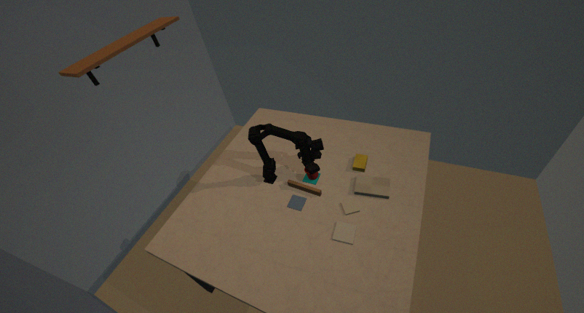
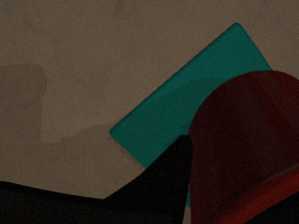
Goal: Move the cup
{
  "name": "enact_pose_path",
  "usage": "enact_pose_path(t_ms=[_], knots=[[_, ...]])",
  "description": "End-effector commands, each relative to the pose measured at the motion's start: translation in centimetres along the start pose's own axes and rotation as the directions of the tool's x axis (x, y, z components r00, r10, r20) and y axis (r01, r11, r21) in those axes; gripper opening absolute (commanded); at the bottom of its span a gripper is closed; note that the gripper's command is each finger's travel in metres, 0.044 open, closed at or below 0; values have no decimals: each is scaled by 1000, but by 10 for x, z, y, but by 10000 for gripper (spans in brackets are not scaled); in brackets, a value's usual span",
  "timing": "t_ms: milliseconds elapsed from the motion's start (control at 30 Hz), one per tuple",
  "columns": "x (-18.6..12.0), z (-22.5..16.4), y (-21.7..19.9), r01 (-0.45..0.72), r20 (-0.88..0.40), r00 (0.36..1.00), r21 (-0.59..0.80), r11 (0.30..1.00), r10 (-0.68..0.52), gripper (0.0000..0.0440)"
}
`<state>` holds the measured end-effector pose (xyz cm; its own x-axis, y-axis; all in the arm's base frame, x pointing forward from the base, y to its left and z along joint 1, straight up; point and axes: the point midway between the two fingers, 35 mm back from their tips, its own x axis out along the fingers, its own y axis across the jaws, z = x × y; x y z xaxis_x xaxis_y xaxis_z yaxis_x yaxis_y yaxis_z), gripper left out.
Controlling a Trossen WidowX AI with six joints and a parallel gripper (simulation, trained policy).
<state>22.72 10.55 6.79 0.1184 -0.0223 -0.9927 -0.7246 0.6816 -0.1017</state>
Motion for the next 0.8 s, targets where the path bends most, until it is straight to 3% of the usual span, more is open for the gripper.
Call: enact_pose_path(t_ms=[0, 233, 400, 767], knots=[[9, -7, 5, 7, -18, 1000, 6, 1000, -6, 12], [11, -6, 6, 10, 16, 1000, 14, 1000, -10, 61], [4, 1, 3, 9, 73, 997, 30, 1000, -12, 148], [-11, 0, 6, -5, 155, 988, 33, 999, 0, 183]])
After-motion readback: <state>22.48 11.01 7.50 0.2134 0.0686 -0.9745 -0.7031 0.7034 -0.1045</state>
